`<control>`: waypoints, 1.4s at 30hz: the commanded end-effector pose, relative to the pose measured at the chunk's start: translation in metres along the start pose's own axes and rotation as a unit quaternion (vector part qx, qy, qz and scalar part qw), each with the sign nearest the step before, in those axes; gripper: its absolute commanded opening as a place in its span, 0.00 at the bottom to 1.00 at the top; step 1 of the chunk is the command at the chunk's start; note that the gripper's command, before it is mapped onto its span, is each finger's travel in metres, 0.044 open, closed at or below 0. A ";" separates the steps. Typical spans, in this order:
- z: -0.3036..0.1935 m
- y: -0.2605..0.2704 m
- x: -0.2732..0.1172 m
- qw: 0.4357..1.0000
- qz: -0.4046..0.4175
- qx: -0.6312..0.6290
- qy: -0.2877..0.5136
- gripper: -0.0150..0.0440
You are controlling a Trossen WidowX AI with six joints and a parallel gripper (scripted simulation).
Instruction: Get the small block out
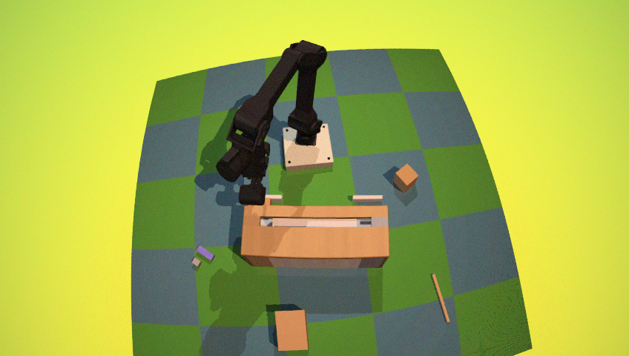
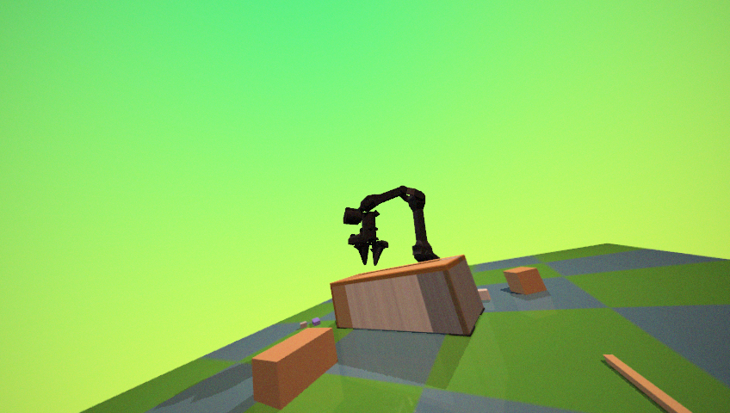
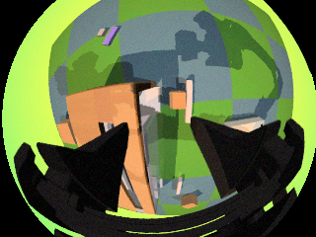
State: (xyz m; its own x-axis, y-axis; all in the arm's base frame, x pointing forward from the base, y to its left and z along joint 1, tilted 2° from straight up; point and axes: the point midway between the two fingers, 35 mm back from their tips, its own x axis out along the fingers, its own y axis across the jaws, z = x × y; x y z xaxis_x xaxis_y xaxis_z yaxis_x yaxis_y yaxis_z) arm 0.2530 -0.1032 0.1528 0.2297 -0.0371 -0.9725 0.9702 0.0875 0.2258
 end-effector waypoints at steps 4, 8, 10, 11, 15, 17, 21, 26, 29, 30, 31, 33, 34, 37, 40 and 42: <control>0.003 -0.007 -0.011 0.839 0.050 0.537 0.064 0.74; 0.004 -0.008 -0.013 0.754 0.048 0.650 0.085 0.74; 0.004 -0.009 -0.013 0.706 0.045 0.701 0.093 0.74; 0.004 -0.009 -0.014 0.693 0.045 0.713 0.096 0.74; 0.004 -0.009 -0.014 0.689 0.045 0.717 0.097 0.74; 0.004 -0.009 -0.014 0.689 0.045 0.717 0.097 0.74; 0.004 -0.009 -0.014 0.689 0.045 0.717 0.097 0.74; 0.004 -0.009 -0.014 0.689 0.045 0.717 0.097 0.74; 0.004 -0.011 0.007 0.689 0.045 0.717 0.097 0.74; 0.003 -0.013 0.020 0.689 0.045 0.717 0.097 0.74; 0.001 -0.015 0.034 0.689 0.045 0.717 0.097 0.74; -0.003 -0.022 0.059 0.689 0.045 0.717 0.097 0.74; -0.006 -0.026 0.070 0.689 0.044 0.717 0.097 0.74; -0.008 -0.029 0.078 0.689 0.044 0.717 0.097 0.74; -0.008 -0.029 0.079 0.689 0.044 0.717 0.097 0.74; -0.008 -0.029 0.082 0.689 0.044 0.717 0.097 0.74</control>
State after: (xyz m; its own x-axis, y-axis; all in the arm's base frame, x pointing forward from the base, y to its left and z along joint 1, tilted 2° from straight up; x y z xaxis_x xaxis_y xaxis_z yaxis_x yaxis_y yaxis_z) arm 0.2434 -0.1014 0.0721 0.4187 0.0509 -0.9067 0.0682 -0.9974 -0.0245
